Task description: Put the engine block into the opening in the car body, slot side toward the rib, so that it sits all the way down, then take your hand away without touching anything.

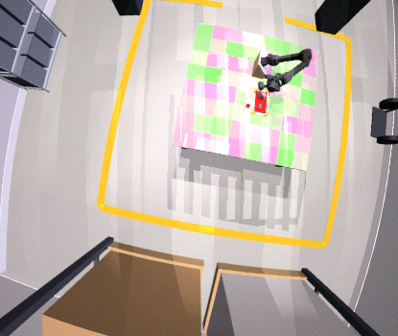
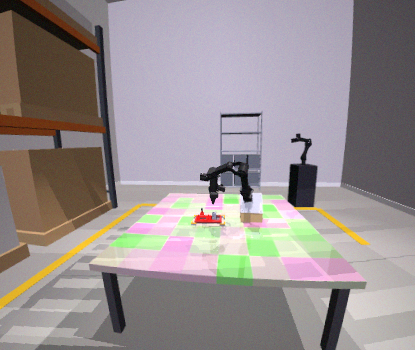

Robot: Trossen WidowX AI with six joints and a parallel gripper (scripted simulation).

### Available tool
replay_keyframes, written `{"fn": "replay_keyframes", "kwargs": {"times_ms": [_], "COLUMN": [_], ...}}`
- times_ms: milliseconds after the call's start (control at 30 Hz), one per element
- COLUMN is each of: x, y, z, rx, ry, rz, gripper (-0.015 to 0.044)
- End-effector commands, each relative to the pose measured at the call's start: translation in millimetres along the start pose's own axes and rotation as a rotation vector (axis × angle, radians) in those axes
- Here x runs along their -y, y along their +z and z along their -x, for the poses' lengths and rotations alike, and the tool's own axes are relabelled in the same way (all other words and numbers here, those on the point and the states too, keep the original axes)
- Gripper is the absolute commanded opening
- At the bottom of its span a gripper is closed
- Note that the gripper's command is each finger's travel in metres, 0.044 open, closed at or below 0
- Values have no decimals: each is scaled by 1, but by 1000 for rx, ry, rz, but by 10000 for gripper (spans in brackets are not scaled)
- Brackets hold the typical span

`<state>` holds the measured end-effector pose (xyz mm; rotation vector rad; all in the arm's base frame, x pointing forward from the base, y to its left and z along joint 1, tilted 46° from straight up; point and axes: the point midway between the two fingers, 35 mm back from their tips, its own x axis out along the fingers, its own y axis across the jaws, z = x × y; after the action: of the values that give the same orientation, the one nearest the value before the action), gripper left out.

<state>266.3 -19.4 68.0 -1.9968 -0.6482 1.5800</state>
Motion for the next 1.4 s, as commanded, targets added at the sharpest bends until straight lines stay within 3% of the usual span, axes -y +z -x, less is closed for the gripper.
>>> {"fn": "replay_keyframes", "kwargs": {"times_ms": [0, 200, 300, 533, 1367], "x": [16, 24, 27, 30, 32], "y": [4, 7, 8, 9, 8], "z": [-3, -7, -36, -53, -91], "rx": [32, 50, 49, 49, 69], "ry": [-45, -63, -65, -66, -88], "rz": [-89, -134, -134, -133, -123], "gripper": [440, 440, 440, 440, 440]}}
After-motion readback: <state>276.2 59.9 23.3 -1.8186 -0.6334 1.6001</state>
